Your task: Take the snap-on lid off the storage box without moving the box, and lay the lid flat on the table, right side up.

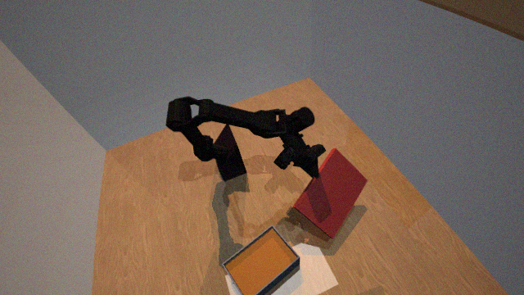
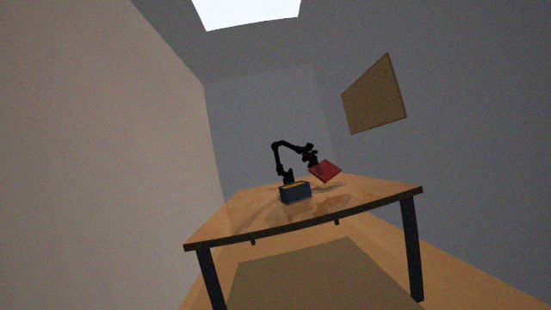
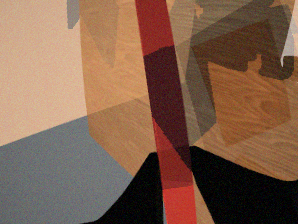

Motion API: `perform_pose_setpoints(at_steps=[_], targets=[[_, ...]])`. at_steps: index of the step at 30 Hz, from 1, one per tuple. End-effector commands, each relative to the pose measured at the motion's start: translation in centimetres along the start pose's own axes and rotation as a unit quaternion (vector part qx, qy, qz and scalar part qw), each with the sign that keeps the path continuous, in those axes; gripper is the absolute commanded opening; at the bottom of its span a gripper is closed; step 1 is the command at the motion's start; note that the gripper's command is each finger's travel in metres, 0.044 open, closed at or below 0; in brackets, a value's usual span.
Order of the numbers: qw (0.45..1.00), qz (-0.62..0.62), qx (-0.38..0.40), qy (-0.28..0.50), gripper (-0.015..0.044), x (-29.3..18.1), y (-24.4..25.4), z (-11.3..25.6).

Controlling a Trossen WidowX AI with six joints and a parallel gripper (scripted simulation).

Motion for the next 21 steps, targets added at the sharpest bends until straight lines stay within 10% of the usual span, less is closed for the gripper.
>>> perform_pose_setpoints(at_steps=[1, 21], targets=[[1.0, 0.001, 0.001, 0.0, 0.0, -0.1, -0.3, -0.2], [1.0, 0.001, 0.001, 0.0, 0.0, -0.3, -1.5, -1.3]])
Point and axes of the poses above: the point midway between the two fingers, 35 mm back from their tips, its own z axis back along the fingers, its own y axis across the jaws, x = y × z, the point moved 3 cm from there along z, back along the fingers, and after that the axes turned 12 degrees about z, right-handed, at the moved point
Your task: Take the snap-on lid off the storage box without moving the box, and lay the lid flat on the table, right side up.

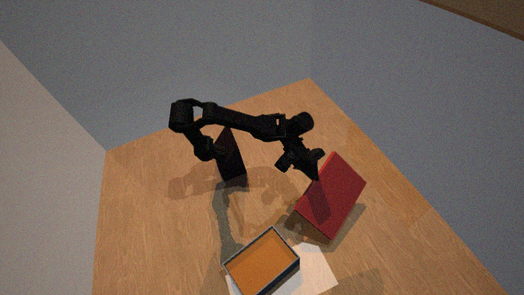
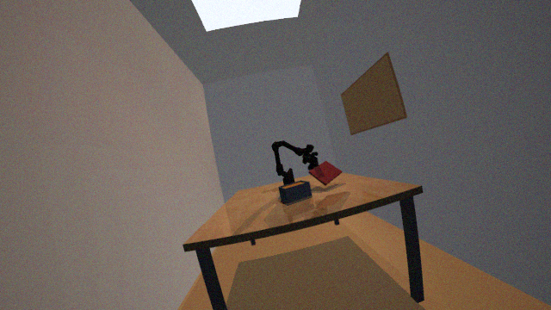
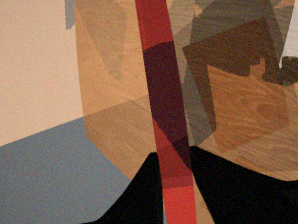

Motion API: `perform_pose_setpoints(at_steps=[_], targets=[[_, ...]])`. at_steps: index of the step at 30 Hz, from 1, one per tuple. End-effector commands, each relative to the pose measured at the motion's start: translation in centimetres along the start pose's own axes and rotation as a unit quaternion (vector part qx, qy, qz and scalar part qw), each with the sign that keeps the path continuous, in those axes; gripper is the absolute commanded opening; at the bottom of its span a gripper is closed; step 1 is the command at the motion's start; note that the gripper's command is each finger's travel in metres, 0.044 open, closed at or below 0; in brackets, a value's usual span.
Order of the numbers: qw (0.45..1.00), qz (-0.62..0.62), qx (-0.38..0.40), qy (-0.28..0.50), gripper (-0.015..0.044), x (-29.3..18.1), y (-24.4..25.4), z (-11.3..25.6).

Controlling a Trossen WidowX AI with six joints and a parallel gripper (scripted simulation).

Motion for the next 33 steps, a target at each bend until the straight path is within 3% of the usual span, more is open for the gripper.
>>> perform_pose_setpoints(at_steps=[1, 33], targets=[[1.0, 0.001, 0.001, 0.001, 0.0, -0.1, -0.3, -0.2], [1.0, 0.001, 0.001, 0.0, 0.0, -0.5, -2.2, -1.9]])
Point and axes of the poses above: the point midway between the two fingers, 35 mm back from their tips, its own z axis back along the fingers, its own y axis across the jaws, x = y × z, the point moved 3 cm from there along z, back along the fingers, and after that the axes turned 12 degrees about z, right-handed, at the moved point
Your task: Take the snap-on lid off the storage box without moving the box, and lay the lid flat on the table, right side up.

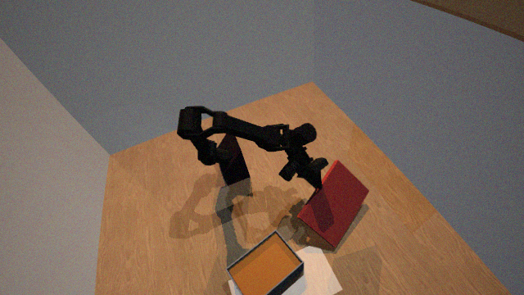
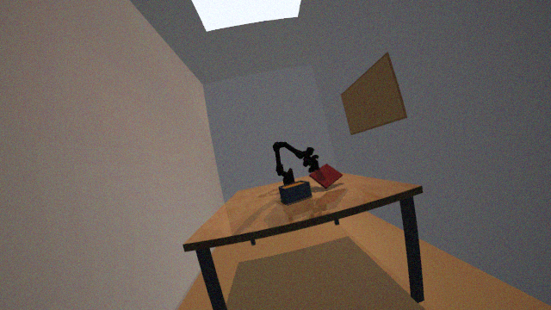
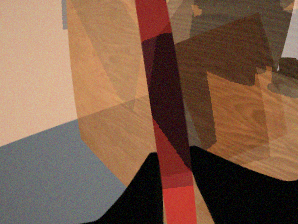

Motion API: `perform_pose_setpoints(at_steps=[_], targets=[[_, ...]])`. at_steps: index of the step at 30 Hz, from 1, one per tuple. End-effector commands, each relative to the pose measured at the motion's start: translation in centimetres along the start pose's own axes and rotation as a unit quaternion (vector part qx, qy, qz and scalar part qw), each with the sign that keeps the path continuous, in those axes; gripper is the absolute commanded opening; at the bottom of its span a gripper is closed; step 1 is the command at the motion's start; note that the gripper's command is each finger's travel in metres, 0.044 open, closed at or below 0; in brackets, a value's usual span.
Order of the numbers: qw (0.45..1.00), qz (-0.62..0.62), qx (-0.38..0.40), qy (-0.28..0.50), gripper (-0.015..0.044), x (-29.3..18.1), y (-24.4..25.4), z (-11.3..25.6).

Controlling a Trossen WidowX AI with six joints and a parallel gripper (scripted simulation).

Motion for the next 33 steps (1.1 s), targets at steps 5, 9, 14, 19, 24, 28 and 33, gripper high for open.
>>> perform_pose_setpoints(at_steps=[5, 9, 14, 19, 24, 28, 33], targets=[[1.0, 0.001, 0.0, 0.001, 0.0, -0.1, -0.6, -0.4], [1.0, 0.001, 0.0, 0.001, 0.0, -0.2, -0.8, -0.6], [1.0, 0.001, 0.0, 0.001, 0.0, -0.3, -1.1, -0.9], [1.0, 0.001, 0.0, 0.0, 0.0, -0.3, -1.4, -1.2], [1.0, 0.001, 0.0, 0.0, 0.0, -0.4, -1.7, -1.4], [1.0, 0.001, 0.0, 0.0, 0.0, -0.4, -2.0, -1.6], [1.0, 0.001, 0.0, 0.0, 0.0, -0.5, -2.3, -1.9]])
Point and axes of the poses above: the point midway between the two fingers, 35 mm back from their tips, its own z axis back along the fingers, its own y axis across the jaws, x = y × z, the point moved 3 cm from there along z, back along the fingers, and after that the axes turned 12 degrees about z, right-handed, at the moved point
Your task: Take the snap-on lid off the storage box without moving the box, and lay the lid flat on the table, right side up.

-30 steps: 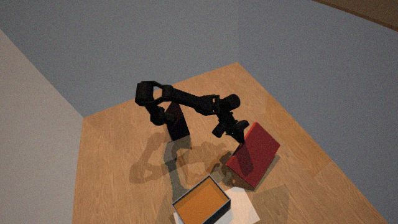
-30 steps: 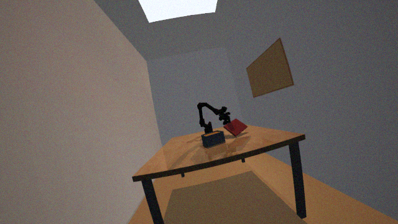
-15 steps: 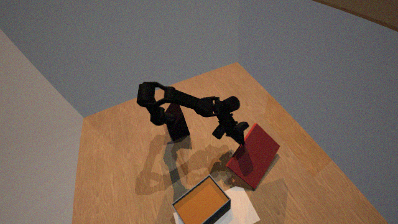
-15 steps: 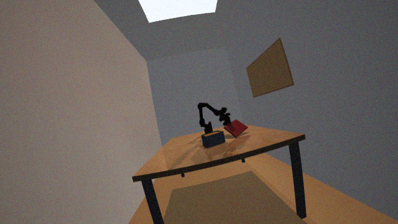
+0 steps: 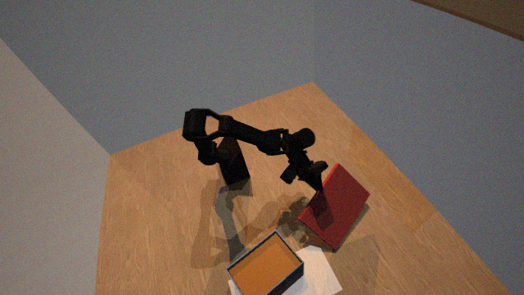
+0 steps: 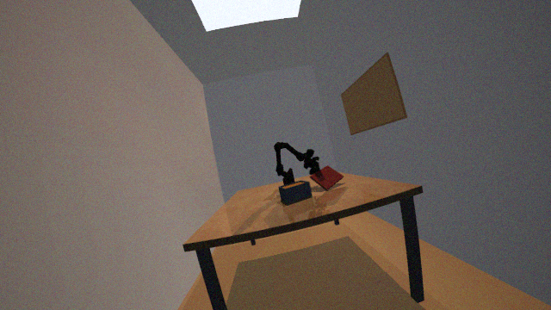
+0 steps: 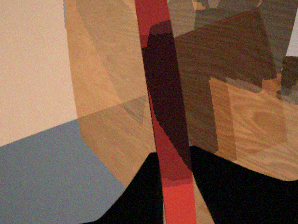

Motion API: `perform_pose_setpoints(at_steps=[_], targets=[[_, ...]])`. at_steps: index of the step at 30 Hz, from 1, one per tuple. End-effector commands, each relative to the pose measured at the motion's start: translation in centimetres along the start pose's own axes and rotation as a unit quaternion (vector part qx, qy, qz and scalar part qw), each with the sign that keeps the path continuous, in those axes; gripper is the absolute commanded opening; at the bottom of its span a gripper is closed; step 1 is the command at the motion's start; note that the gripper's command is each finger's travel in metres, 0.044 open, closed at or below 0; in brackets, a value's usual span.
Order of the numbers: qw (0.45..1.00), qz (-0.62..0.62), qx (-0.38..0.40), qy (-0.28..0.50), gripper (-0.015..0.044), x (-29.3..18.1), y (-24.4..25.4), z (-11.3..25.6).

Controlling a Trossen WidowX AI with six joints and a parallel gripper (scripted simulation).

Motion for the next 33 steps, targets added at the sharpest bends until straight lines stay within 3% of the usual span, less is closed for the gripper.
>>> perform_pose_setpoints(at_steps=[1, 33], targets=[[1.0, 0.003, -0.01, 0.0, 0.0, 0.0, -1.0, -0.6], [1.0, 0.003, -0.01, 0.0, 0.0, -0.4, -3.0, -2.2]])
Point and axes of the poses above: the point midway between the two fingers, 35 mm back from their tips, its own z axis back along the fingers, its own y axis across the jaws, x = y × z, the point moved 3 cm from there along z, back along the fingers, and after that the axes turned 12 degrees about z, right-handed, at the moved point
